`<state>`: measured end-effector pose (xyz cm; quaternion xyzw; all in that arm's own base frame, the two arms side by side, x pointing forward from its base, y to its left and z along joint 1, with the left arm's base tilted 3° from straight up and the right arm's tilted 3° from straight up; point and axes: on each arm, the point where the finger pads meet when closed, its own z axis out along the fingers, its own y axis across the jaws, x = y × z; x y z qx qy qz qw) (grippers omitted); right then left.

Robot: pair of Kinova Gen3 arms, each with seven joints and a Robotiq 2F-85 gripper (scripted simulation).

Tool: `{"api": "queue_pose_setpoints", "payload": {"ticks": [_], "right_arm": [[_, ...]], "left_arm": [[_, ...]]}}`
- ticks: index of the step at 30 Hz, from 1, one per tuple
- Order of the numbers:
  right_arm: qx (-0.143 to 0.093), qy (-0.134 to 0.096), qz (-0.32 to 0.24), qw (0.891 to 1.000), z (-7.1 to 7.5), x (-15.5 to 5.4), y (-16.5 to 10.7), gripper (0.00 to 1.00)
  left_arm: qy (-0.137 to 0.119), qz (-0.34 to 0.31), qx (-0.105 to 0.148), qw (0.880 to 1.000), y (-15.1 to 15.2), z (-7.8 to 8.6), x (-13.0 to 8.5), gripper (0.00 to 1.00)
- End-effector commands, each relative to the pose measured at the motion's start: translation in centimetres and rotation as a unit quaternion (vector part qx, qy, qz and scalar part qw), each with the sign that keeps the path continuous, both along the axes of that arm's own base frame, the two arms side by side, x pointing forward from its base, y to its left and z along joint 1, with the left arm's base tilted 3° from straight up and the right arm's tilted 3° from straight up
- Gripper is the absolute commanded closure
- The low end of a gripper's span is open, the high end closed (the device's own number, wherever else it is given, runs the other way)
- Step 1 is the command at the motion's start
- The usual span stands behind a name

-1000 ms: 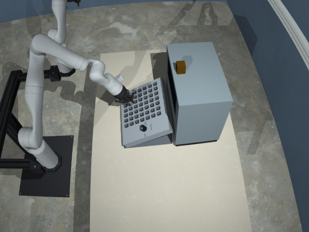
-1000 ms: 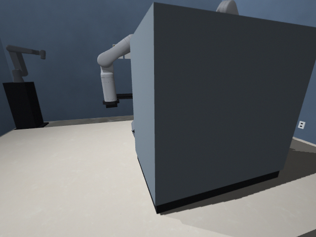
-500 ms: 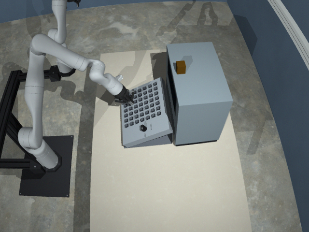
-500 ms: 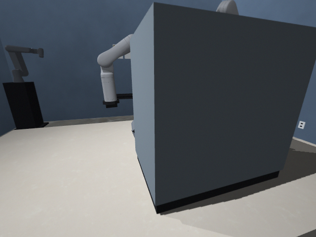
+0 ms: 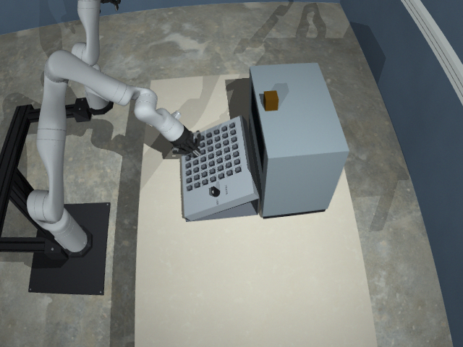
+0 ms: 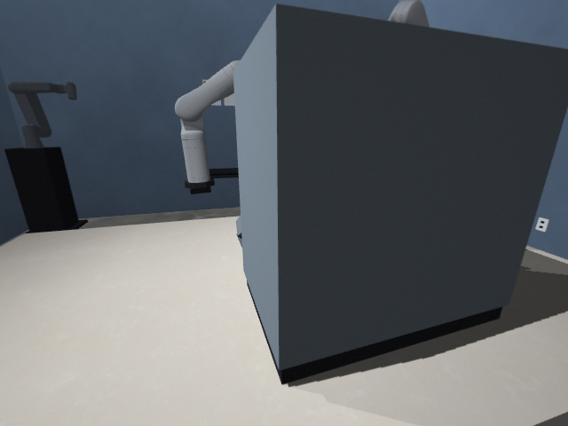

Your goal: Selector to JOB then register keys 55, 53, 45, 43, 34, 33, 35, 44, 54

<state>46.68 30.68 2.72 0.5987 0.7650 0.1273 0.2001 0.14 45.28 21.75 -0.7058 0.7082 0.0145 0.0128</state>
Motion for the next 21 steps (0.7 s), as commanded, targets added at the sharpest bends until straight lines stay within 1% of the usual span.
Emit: {"api": "queue_pose_setpoints", "payload": {"ticks": [1, 4, 6, 8, 10, 13, 16, 18, 21], "right_arm": [[-0.008, 0.0, 0.02, 1.0, 0.1, 0.0, 0.1, 0.903], [-0.03, 0.002, 0.064, 0.998, 0.1, 0.0, 0.3, 0.903], [-0.047, 0.004, 0.097, 0.994, 0.1, 0.0, 0.5, 0.903], [-0.066, 0.006, 0.133, 0.989, 0.1, 0.0, 0.7, 0.903], [-0.086, 0.007, 0.171, 0.981, 0.1, 0.0, 0.9, 0.903], [-0.119, 0.01, 0.234, 0.965, 0.0, 0.1, 1.2, 0.903], [-0.153, 0.014, 0.301, 0.941, 0.0, 0.1, 1.5, 0.903], [-0.153, 0.014, 0.301, 0.941, 0.0, 0.1, 1.5, 0.903], [-0.19, 0.017, 0.371, 0.909, 0.0, 0.1, 1.9, 0.903]], "left_arm": [[0.0, 0.0, 0.001, 1.0, 0.0, 0.1, 0.0, 0.002], [0.0, 0.0, 0.001, 1.0, 0.0, 0.1, 0.0, 0.002], [0.0, 0.0, 0.001, 1.0, 0.0, 0.1, 0.0, 0.002], [0.0, 0.0, 0.001, 1.0, 0.0, 0.1, 0.0, 0.002], [0.0, 0.0, 0.001, 1.0, 0.0, 0.1, 0.0, 0.002], [0.0, 0.0, 0.001, 1.0, 0.0, 0.1, 0.0, 0.002], [0.0, 0.0, 0.001, 1.0, 0.0, 0.1, 0.0, 0.002], [0.0, 0.0, 0.001, 1.0, 0.0, 0.1, 0.0, 0.002], [0.0, 0.0, 0.001, 1.0, 0.0, 0.1, 0.0, 0.002]]}}
